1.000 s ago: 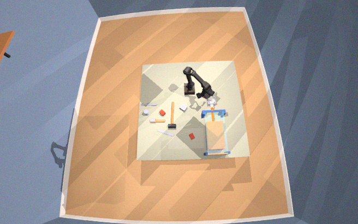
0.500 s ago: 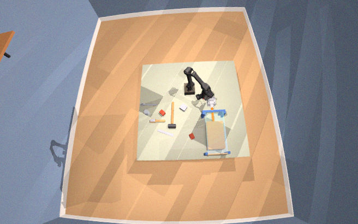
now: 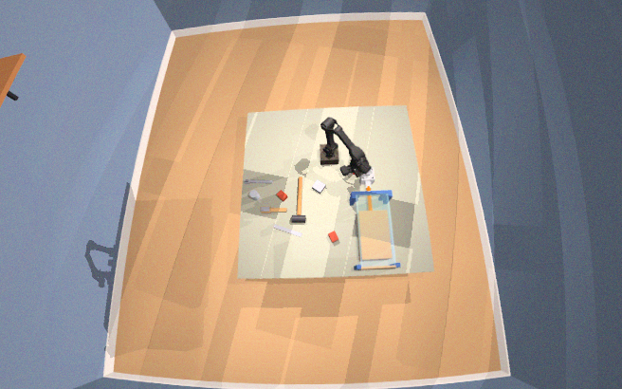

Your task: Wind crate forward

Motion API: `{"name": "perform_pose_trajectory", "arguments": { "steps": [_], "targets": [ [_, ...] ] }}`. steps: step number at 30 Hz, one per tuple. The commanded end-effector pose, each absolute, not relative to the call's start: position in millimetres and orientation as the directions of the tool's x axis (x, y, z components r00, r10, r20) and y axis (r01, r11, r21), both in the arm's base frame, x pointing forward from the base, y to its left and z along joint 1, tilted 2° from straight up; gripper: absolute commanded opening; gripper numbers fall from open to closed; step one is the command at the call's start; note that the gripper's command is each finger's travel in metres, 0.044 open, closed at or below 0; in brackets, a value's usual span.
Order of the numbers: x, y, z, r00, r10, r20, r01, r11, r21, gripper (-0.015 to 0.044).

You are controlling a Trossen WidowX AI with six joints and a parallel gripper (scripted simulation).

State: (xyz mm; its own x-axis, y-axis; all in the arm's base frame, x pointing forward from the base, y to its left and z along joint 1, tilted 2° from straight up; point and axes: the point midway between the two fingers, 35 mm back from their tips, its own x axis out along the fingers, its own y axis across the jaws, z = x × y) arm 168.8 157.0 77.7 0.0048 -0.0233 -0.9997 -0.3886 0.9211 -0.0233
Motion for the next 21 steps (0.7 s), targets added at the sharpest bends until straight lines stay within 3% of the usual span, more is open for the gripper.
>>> {"name": "perform_pose_trajectory", "arguments": {
  "steps": [1, 21],
  "targets": [
    [182.5, 158.7, 76.5, 0.030, -0.023, -0.999, -0.381, 0.924, -0.032, 0.0000],
    [208.5, 164.0, 77.4, 0.032, -0.022, -0.999, -0.381, 0.924, -0.033, 0.0000]
  ]
}}
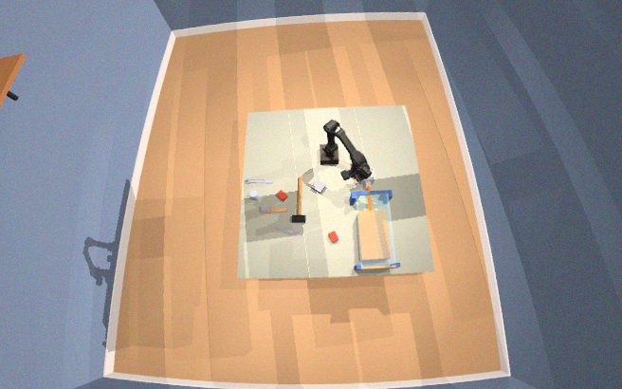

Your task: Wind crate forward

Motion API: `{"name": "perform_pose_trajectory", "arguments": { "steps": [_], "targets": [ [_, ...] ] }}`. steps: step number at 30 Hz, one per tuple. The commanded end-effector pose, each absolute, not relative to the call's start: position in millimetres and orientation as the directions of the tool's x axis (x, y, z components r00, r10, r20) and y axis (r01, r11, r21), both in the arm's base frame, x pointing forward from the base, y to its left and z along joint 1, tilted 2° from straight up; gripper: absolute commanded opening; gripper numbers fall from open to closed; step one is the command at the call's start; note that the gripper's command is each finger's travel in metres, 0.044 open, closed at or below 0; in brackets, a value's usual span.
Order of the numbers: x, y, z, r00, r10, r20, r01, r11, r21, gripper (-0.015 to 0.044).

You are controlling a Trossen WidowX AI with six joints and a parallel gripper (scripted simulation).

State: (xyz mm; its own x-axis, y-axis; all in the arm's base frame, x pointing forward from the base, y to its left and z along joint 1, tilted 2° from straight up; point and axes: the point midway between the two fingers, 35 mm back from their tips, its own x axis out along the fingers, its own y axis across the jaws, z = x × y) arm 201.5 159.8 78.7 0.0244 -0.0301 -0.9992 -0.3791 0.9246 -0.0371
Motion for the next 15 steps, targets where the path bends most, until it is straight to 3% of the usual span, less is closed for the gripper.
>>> {"name": "perform_pose_trajectory", "arguments": {
  "steps": [1, 15],
  "targets": [
    [209.4, 164.3, 77.4, 0.032, -0.022, -0.999, -0.381, 0.924, -0.033, 0.0000],
    [226.2, 172.1, 78.0, 0.033, -0.022, -0.999, -0.381, 0.924, -0.033, 0.0000]
  ]
}}
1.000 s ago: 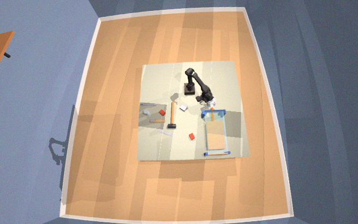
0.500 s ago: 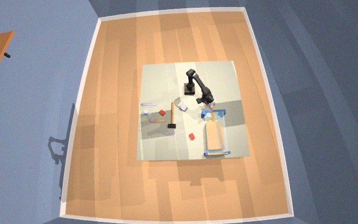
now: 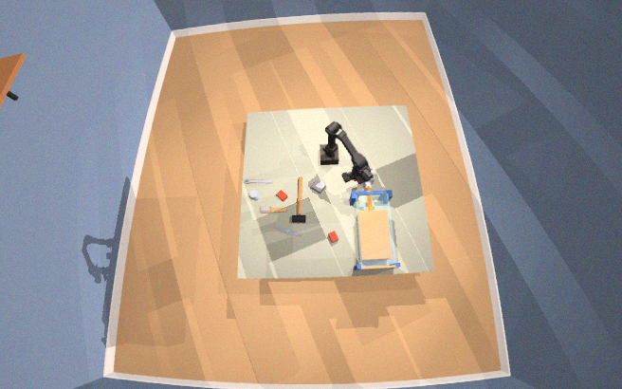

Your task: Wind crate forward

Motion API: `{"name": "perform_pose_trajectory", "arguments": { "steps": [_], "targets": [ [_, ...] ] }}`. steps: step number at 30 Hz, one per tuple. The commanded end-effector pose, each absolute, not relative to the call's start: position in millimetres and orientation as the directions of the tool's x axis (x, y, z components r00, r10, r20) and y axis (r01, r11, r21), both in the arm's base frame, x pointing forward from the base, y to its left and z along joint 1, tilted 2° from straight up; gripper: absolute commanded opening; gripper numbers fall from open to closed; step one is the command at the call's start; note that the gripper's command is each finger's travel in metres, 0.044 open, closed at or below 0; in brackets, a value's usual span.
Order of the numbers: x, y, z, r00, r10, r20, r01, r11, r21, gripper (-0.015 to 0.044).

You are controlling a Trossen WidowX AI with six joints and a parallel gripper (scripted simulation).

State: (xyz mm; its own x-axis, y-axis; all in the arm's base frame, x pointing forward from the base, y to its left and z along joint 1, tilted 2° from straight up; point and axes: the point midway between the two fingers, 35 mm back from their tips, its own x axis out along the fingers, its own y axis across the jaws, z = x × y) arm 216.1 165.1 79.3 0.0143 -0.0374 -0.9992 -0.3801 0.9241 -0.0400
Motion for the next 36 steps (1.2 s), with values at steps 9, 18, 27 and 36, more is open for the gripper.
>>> {"name": "perform_pose_trajectory", "arguments": {
  "steps": [9, 18, 27, 36],
  "targets": [
    [236.4, 178.9, 78.3, 0.034, -0.021, -0.999, -0.381, 0.924, -0.032, 0.0000],
    [245.2, 186.5, 78.6, 0.034, -0.021, -0.999, -0.381, 0.924, -0.032, 0.0000],
    [253.4, 195.6, 78.9, 0.035, -0.020, -0.999, -0.381, 0.924, -0.032, 0.0000],
    [260.1, 205.0, 79.1, 0.035, -0.019, -0.999, -0.381, 0.924, -0.031, 0.0000]
  ]
}}
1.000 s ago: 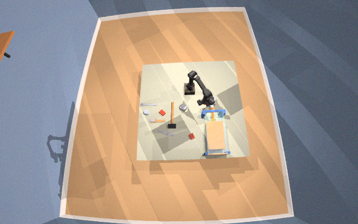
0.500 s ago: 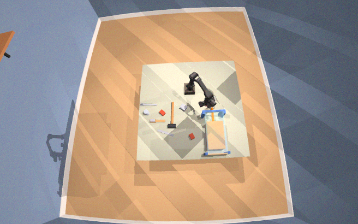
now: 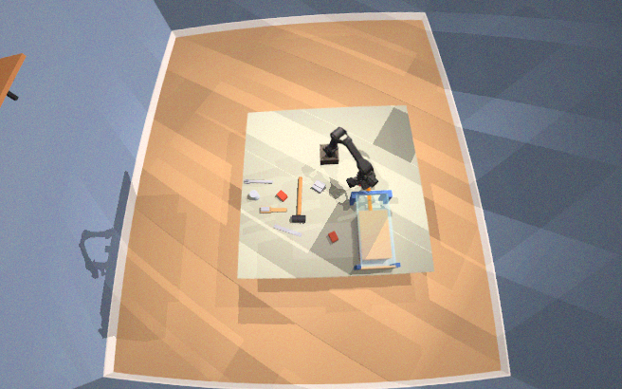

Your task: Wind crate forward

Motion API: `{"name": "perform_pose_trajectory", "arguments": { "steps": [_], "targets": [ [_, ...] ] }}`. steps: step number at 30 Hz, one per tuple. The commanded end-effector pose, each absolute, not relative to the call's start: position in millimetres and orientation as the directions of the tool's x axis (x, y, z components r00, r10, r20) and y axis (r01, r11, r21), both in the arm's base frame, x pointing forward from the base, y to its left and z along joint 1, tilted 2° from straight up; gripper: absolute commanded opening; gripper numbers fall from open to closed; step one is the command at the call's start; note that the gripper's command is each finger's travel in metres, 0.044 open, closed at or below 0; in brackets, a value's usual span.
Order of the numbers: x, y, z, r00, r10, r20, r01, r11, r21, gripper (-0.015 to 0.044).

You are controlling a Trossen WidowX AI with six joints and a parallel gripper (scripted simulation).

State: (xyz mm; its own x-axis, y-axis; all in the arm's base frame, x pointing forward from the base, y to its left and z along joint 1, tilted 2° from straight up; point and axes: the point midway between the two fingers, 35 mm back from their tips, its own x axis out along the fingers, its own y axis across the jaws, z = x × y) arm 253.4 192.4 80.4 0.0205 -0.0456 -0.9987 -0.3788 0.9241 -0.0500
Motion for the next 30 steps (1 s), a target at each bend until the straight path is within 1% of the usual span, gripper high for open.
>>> {"name": "perform_pose_trajectory", "arguments": {
  "steps": [1, 30],
  "targets": [
    [261.0, 206.4, 79.1, 0.035, -0.019, -0.999, -0.381, 0.924, -0.031, 0.0000],
    [274.1, 241.9, 79.5, 0.036, -0.017, -0.999, -0.381, 0.924, -0.029, 0.0000]
  ]
}}
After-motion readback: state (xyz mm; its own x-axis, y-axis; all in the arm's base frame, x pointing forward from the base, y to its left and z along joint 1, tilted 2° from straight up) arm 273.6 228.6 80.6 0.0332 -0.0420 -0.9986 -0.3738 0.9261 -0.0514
